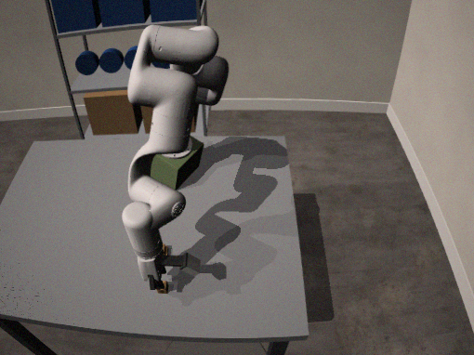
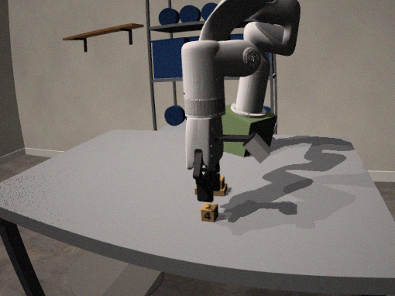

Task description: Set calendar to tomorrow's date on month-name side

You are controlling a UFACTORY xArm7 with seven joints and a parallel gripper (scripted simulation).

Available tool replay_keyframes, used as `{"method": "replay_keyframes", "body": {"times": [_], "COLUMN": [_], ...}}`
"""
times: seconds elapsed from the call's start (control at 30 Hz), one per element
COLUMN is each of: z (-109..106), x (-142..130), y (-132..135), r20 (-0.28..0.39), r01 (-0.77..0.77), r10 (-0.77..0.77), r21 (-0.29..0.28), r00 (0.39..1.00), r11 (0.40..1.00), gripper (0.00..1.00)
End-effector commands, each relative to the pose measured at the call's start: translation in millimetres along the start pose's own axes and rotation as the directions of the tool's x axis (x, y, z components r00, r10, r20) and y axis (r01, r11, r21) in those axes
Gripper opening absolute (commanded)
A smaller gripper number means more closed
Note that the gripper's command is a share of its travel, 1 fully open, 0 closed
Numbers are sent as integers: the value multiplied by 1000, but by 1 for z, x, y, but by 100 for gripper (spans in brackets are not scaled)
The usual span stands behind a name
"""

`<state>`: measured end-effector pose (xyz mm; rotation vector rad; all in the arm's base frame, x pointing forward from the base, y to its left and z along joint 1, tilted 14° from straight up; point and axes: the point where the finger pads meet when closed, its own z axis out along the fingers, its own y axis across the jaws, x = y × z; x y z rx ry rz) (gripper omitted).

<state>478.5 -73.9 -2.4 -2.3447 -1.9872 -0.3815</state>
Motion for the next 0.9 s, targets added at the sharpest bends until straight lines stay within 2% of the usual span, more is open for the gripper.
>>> {"method": "replay_keyframes", "body": {"times": [0.0,0.23,0.87], "z": [5,13,17], "x": [0,0,0], "y": [2,2,2], "r20": [0,0,0], "r01": [0,0,0], "r10": [0,0,0], "r21": [-4,-4,-4], "r00": [1000,1000,1000], "r11": [1000,1000,1000], "gripper": [47,47,47]}}
